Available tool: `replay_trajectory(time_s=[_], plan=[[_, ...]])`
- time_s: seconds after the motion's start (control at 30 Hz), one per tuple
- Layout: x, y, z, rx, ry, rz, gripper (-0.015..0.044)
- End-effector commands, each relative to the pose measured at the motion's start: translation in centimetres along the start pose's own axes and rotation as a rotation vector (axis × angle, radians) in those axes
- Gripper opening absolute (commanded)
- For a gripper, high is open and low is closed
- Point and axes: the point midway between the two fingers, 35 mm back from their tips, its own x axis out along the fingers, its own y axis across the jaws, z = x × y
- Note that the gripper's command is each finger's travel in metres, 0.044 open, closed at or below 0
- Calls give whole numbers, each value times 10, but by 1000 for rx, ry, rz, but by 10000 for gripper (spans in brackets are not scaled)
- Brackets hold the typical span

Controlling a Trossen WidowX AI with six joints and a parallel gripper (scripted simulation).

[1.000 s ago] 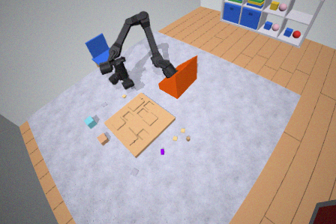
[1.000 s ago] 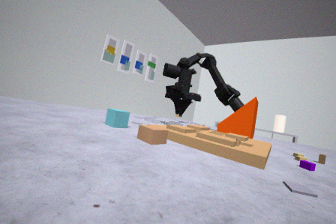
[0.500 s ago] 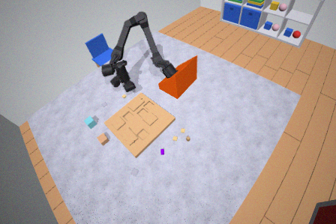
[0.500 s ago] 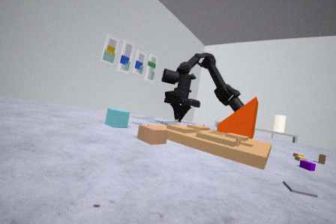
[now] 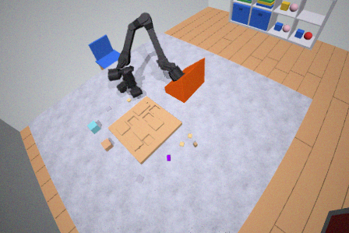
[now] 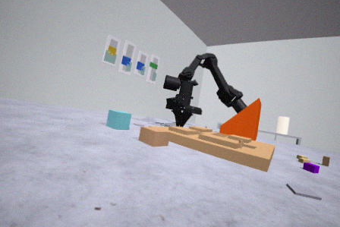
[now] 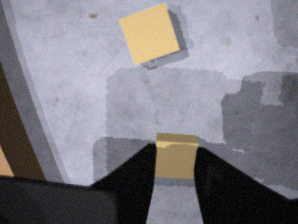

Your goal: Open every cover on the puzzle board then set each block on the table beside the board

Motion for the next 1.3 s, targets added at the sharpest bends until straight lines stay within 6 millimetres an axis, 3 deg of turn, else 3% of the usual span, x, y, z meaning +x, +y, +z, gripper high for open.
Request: replay_trajectory(time_s=[0.0, 0.13, 0.6, 1.27], plan=[[4, 3, -3, -10, 5, 8, 80], [4, 3, -3, -10, 5, 8, 80], [0, 1, -1, -3, 2, 2, 440], [-63, 4, 0, -8, 6, 14, 440]])
